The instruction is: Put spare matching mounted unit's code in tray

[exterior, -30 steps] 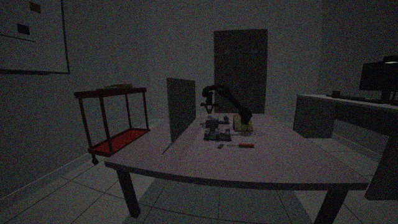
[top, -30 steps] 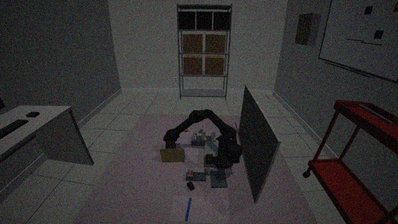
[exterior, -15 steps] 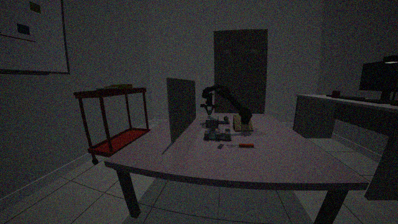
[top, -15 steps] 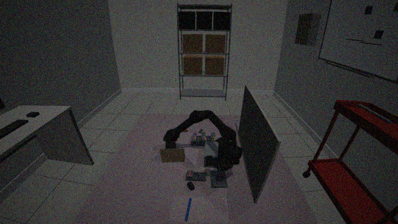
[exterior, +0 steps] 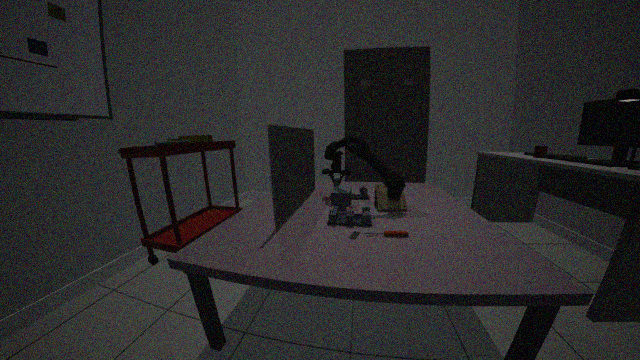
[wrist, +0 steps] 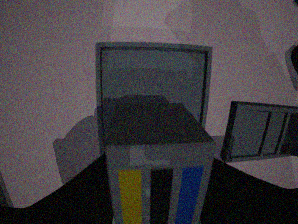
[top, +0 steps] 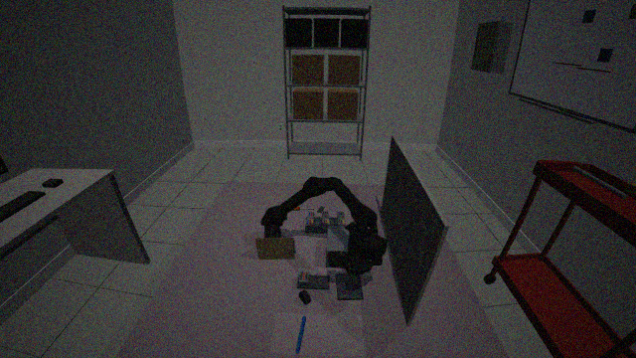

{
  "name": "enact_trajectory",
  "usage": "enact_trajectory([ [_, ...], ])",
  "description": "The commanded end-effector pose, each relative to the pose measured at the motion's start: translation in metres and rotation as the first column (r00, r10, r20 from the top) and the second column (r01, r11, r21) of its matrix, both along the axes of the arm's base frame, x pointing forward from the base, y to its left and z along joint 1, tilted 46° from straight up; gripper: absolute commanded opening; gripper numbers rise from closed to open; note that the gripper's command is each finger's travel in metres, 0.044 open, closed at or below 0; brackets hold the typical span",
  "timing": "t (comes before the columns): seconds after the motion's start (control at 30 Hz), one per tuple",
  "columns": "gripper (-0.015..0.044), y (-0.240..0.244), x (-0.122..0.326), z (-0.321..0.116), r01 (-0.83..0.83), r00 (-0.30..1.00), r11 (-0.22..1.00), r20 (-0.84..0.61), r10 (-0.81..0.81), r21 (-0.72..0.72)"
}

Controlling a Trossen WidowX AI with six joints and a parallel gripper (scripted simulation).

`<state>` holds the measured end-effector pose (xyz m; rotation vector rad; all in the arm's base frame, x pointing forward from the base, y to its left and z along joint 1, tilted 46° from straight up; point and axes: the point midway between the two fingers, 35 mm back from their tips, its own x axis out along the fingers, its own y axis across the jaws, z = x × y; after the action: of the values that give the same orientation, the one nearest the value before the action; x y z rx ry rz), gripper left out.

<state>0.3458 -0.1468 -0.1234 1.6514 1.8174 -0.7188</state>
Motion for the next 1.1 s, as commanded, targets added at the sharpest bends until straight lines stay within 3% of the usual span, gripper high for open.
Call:
enact_trajectory([
  [0.0, 0.0000, 0.003, -0.001, -0.003, 0.006, 1.000, 1.000, -0.003, -0.006, 0.005],
  [1.07, 0.0000, 0.022, -0.005, -0.019, 0.002, 1.000, 1.000, -0.005, -0.002, 0.010],
])
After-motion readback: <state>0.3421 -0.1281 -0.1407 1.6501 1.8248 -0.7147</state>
